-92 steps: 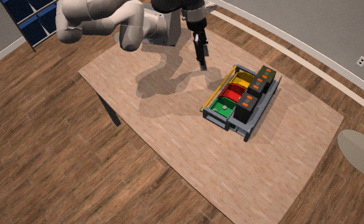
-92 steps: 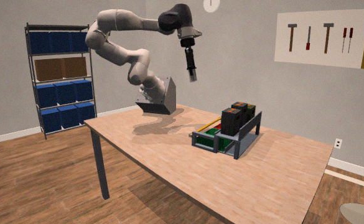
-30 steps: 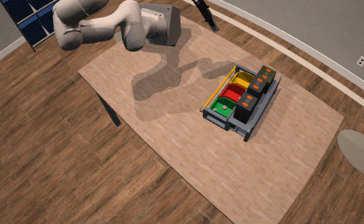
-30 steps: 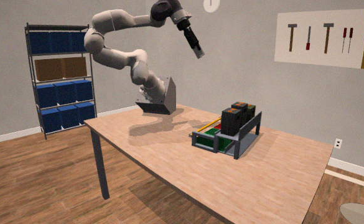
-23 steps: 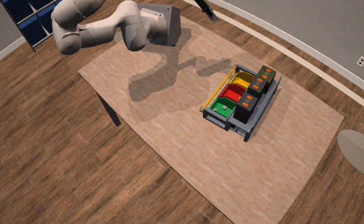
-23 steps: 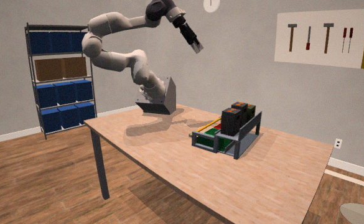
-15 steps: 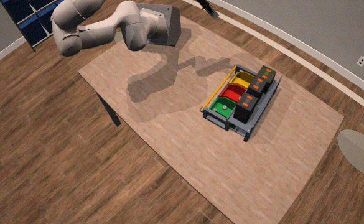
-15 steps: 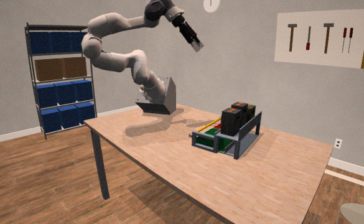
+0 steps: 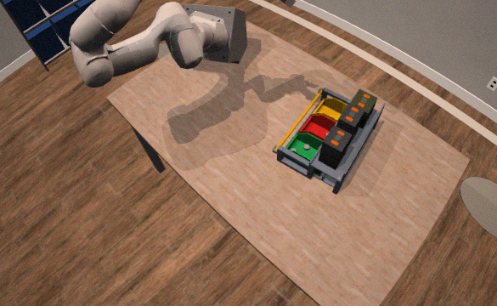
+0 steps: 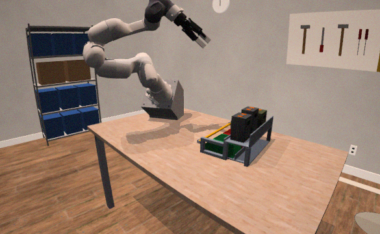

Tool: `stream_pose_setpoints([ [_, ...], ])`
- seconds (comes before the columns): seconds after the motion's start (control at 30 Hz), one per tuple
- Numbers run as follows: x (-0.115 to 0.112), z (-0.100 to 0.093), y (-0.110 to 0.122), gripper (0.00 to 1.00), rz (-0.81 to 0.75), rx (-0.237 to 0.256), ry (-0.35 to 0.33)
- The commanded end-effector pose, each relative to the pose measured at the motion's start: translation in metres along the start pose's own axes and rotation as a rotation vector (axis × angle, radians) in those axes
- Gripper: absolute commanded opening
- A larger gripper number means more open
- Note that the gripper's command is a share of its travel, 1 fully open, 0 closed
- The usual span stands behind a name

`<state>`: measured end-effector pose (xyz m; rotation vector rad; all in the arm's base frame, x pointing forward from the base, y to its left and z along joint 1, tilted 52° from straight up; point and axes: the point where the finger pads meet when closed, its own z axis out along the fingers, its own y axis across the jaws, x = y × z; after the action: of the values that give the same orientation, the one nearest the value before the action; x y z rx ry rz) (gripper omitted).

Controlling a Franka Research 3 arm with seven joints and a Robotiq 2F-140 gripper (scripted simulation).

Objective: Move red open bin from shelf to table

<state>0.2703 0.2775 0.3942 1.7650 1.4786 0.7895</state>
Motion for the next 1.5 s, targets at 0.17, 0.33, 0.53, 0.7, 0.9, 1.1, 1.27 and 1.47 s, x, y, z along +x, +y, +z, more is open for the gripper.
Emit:
stream_pose_setpoints([
  [0.17, 0.014, -0.014, -0.011, 0.57, -0.017, 0.002, 0.007],
  [0.33, 0.034, -0.035, -0.027, 0.57, -0.03, 0.002, 0.01],
  [0.53, 0.034, -0.035, -0.027, 0.57, -0.03, 0.002, 0.01],
  [0.7, 0.039, -0.043, -0.033, 0.57, -0.065, 0.0, 0.051],
  [0.9, 0.054, -0.077, -0.057, 0.57, -0.15, 0.004, 0.181],
  [1.1, 0.054, -0.077, -0.057, 0.57, -0.15, 0.004, 0.181],
  [1.27, 0.055, -0.086, -0.062, 0.57, -0.161, 0.004, 0.212],
  [1.47, 0.064, -0.121, -0.088, 0.57, -0.27, 0.006, 0.352],
])
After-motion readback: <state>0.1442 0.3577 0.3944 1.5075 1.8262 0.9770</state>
